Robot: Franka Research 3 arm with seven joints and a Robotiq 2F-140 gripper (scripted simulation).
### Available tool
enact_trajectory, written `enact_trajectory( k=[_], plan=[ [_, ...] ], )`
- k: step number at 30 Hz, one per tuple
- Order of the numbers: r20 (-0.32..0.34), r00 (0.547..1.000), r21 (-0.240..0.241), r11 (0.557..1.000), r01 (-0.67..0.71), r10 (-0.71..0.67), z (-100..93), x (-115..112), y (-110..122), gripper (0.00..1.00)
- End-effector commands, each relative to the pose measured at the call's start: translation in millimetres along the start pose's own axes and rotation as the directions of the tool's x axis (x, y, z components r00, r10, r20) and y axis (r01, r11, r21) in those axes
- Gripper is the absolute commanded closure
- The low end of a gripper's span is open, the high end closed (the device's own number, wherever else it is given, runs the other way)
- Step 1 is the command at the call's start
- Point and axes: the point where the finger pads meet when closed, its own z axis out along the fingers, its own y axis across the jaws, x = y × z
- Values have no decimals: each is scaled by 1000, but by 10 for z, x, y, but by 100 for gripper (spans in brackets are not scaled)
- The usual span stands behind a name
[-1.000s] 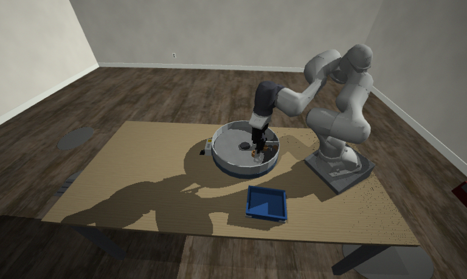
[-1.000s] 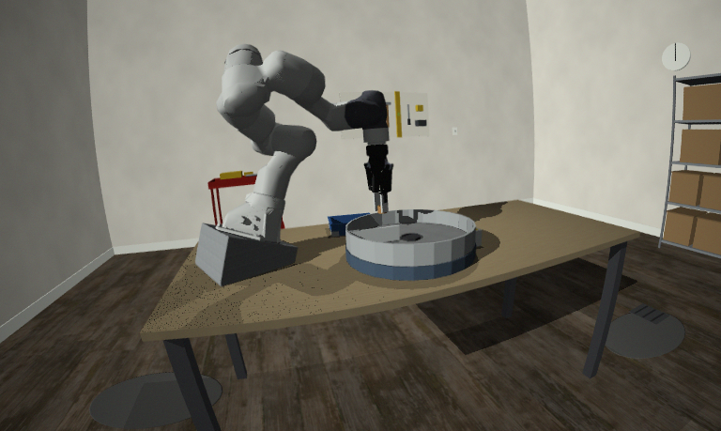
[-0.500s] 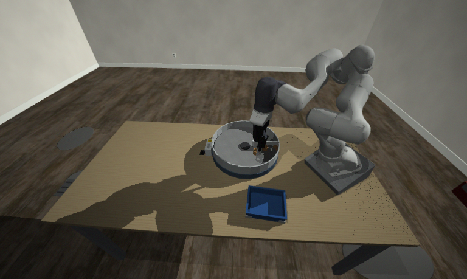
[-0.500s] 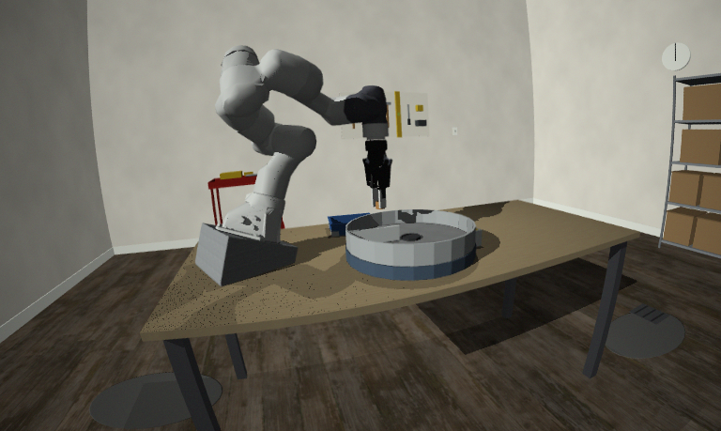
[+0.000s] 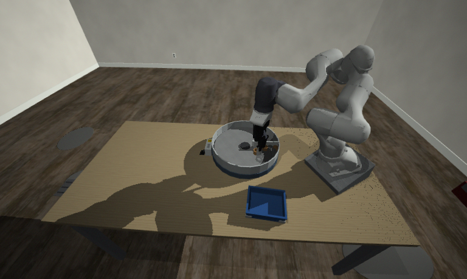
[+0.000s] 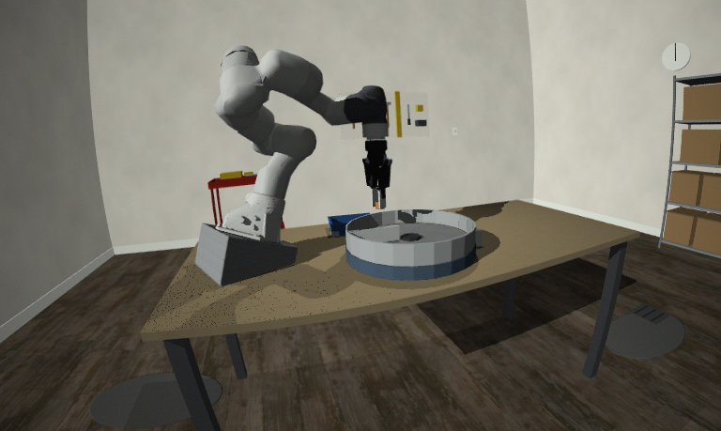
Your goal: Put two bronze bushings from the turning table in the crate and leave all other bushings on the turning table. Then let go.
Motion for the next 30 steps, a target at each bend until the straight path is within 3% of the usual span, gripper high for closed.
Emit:
enact_trajectory(
  k=[1,18,22,26,28,30],
  plan=[
    [0,1000,0,1000,7,-7,-10,3,3,100],
    [0,1000,0,1000,7,-7,-10,10,-36,100],
    [0,1000,0,1000,7,-7,-10,49,-249,100],
    [0,1000,0,1000,7,-7,-9,122,-640,100],
    [0,1000,0,1000,7,-7,-9,122,-640,100],
    [0,1000,0,1000,7,-7,-8,163,-861,100]
  ],
)
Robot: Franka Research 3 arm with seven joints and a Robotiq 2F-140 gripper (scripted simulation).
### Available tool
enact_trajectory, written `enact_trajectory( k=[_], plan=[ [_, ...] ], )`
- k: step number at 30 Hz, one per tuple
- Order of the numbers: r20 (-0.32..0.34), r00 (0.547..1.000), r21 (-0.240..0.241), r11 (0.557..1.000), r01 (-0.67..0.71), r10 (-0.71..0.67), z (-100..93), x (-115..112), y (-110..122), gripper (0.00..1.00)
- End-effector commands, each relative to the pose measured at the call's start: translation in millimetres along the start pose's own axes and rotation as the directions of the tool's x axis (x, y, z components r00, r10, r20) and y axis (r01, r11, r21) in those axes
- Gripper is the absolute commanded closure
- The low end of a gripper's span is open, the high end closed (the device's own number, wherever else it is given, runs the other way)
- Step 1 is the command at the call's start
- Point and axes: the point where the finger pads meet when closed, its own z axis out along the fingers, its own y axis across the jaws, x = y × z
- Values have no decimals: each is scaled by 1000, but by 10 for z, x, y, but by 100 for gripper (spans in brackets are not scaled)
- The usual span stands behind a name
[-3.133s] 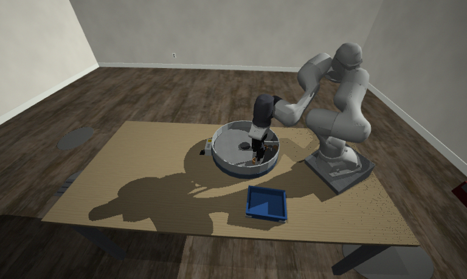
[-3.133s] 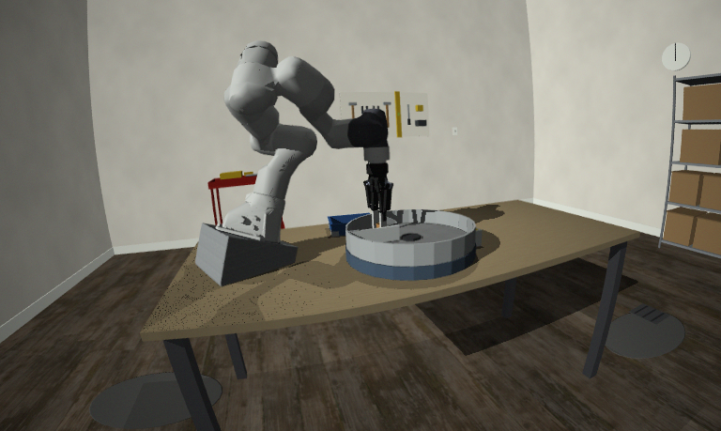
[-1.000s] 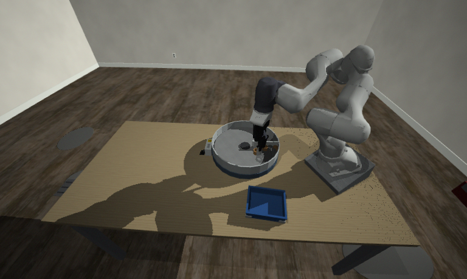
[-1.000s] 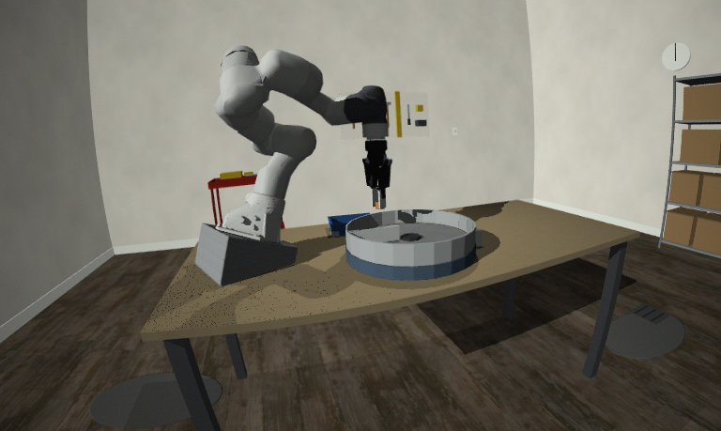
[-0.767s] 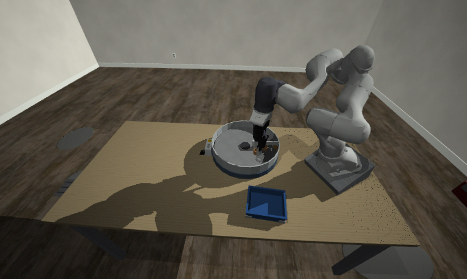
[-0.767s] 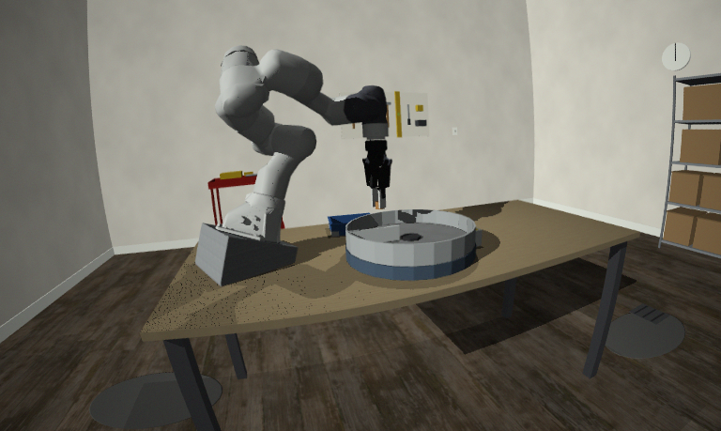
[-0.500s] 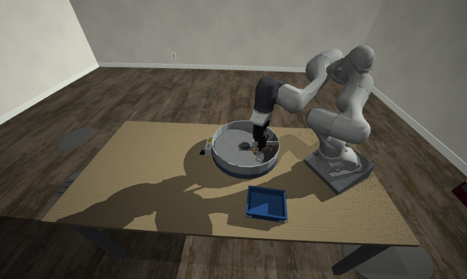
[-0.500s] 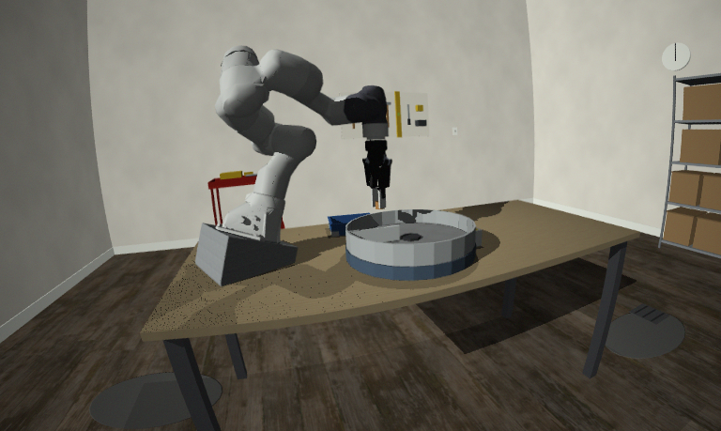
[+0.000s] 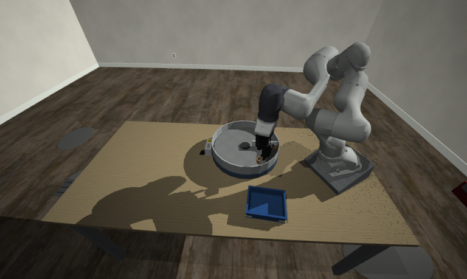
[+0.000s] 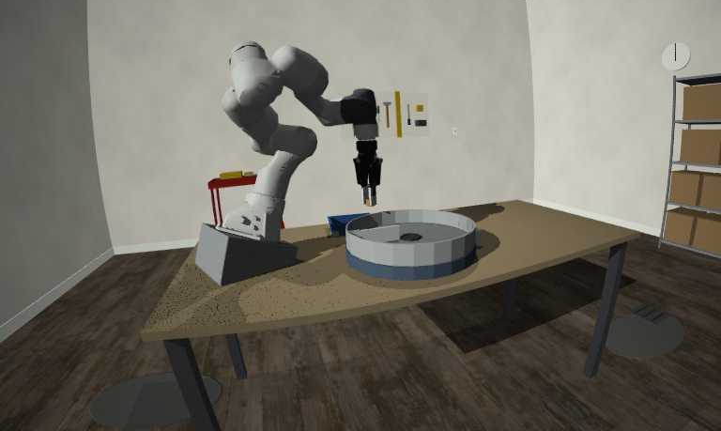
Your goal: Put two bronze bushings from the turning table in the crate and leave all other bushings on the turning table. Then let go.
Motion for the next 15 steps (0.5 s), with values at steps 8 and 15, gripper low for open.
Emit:
enact_trajectory(
  k=[8,15],
  plan=[
    [-9,997,11,997,-76,76,-20,300,-1038,100],
    [-9,997,11,997,-76,76,-25,410,-1443,100]
  ],
)
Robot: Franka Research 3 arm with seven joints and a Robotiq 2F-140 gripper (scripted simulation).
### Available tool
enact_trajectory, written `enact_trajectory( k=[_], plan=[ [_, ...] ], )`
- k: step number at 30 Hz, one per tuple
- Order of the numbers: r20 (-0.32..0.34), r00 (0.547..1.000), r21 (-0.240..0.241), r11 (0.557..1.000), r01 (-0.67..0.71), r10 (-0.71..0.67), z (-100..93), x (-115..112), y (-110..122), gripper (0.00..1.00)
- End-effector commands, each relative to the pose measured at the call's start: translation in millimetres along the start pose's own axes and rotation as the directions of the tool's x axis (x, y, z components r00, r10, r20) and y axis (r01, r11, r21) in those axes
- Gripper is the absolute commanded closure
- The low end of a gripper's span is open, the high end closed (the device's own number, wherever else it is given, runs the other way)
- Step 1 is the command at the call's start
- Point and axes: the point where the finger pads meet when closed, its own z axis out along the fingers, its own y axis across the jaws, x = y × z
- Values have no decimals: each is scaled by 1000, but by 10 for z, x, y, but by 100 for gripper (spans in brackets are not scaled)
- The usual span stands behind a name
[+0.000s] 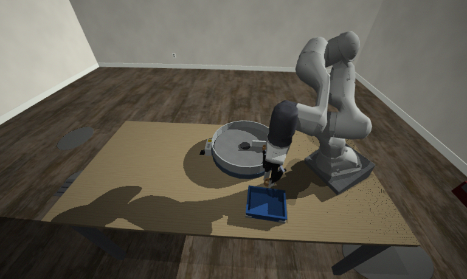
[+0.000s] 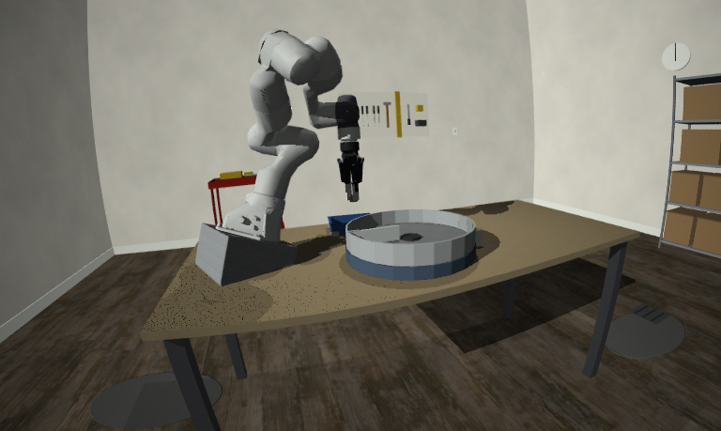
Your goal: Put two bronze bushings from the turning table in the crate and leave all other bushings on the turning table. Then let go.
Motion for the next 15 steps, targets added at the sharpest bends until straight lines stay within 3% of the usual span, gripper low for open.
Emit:
enact_trajectory(
  k=[1,6,15],
  plan=[
    [-20,990,28,990,-139,139,-48,120,-197,100],
    [-20,990,28,990,-139,139,-53,178,-367,100],
    [-20,990,28,990,-138,139,-54,187,-391,100]
  ],
)
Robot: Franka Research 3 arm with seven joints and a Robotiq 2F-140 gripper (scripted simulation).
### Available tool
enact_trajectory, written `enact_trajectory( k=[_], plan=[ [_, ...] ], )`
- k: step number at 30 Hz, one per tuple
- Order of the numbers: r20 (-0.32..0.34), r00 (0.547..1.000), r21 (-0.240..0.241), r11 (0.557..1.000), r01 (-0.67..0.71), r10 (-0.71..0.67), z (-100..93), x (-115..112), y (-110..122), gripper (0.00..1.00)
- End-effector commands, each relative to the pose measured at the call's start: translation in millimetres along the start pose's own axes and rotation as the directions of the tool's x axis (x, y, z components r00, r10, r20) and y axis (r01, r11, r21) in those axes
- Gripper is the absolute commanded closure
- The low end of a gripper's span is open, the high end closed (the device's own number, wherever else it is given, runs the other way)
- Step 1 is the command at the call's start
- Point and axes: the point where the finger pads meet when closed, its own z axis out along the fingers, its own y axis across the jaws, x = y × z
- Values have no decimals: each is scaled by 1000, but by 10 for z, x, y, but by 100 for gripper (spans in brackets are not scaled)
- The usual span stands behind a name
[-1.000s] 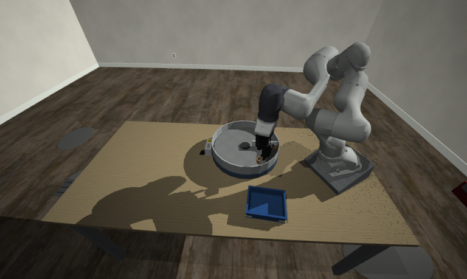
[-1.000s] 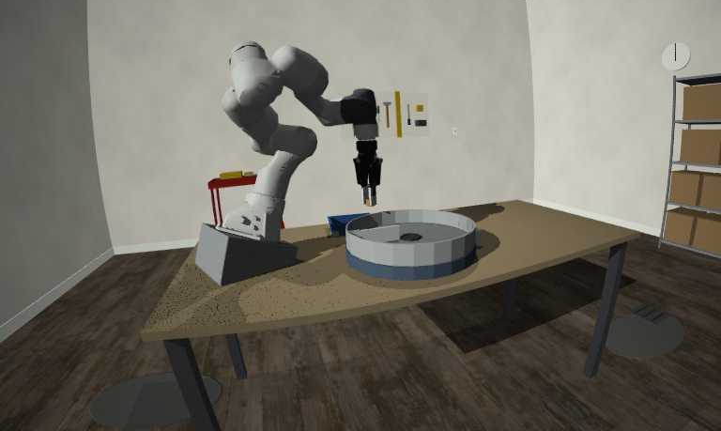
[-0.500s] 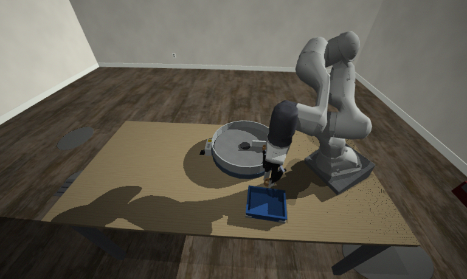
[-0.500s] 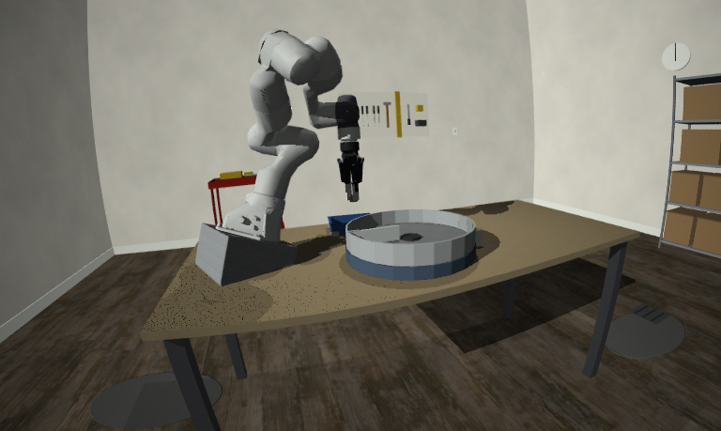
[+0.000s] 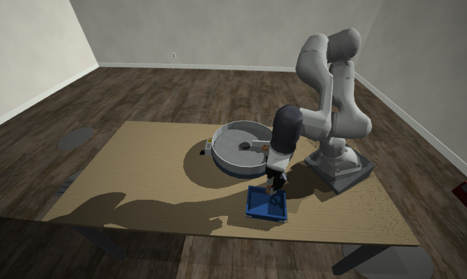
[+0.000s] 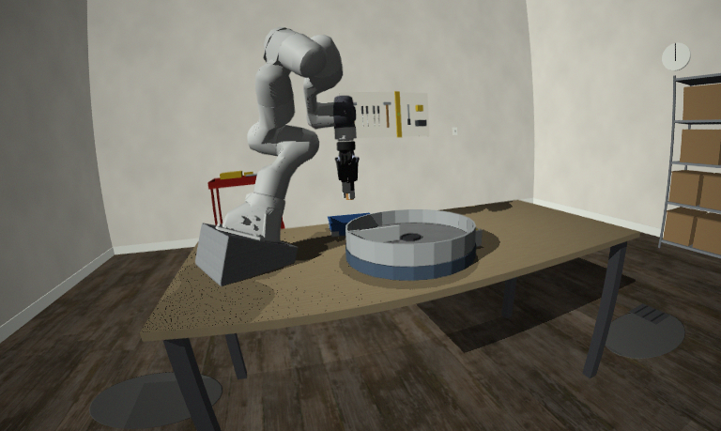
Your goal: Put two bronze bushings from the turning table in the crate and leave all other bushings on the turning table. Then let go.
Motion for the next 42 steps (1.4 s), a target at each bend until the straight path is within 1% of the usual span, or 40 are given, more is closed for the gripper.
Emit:
enact_trajectory(
  k=[1,31,36,39,42],
  plan=[
    [-7,999,9,999,-45,45,-18,29,-25,100],
    [-7,999,9,999,-45,45,-17,29,-26,100],
    [-7,999,9,999,-45,45,13,30,-26,100],
    [-7,999,9,999,-45,45,113,31,-27,100],
    [-7,999,9,999,-45,45,274,34,-30,100]
  ],
)
